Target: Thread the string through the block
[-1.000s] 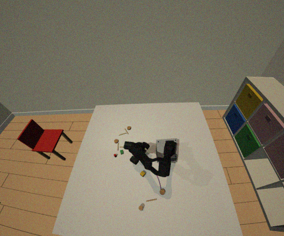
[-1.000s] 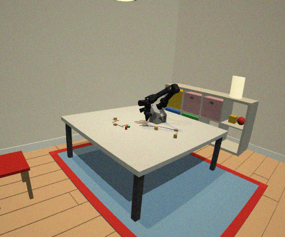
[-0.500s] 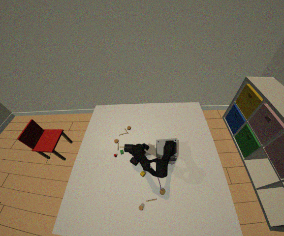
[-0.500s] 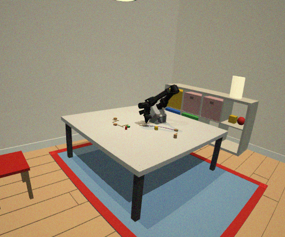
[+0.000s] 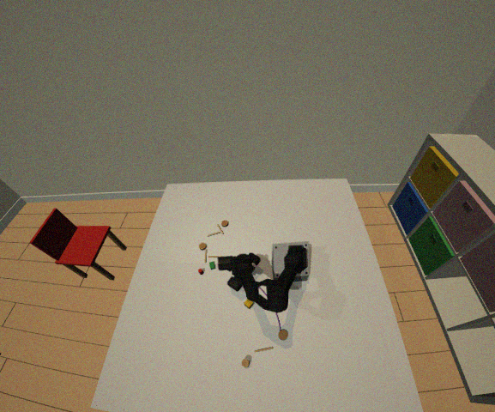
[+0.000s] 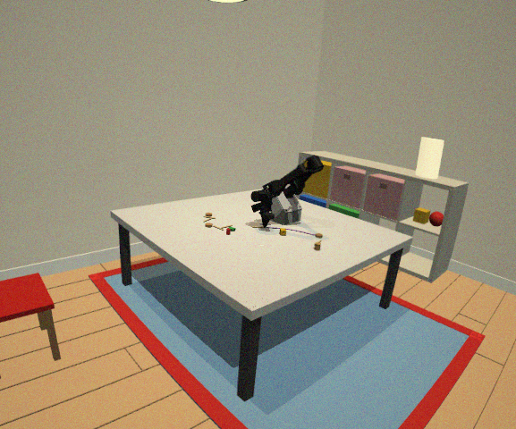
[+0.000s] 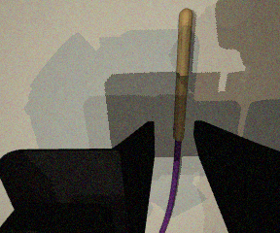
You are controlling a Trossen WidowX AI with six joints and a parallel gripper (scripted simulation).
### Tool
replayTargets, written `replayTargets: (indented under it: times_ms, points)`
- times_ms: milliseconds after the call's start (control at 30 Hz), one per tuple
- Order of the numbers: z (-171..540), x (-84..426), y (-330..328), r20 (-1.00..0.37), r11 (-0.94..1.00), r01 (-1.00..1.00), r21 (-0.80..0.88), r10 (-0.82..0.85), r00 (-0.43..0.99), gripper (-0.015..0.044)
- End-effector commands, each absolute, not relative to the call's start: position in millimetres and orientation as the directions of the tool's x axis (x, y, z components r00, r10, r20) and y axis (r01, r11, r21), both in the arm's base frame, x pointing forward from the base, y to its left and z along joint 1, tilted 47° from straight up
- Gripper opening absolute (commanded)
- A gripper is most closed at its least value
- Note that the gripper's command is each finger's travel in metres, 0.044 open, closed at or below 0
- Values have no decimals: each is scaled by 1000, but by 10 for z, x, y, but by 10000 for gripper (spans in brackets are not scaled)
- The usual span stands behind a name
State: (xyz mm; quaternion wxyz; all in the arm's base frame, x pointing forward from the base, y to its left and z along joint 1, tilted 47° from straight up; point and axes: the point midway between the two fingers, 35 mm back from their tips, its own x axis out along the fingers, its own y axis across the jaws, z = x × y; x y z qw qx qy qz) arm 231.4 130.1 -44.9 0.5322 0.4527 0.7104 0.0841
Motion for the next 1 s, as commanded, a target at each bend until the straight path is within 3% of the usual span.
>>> replayTargets:
  times_ms: [0,533,700,967]
  points:
    - [-516,2259,1347,-677,572,569,591,735,-36,120]
    - [-530,2254,1366,-676,572,569,591,736,-36,120]
    - [-519,2269,1364,-678,575,561,596,734,-32,0]
    - [-518,2269,1362,-678,575,561,596,734,-32,0]
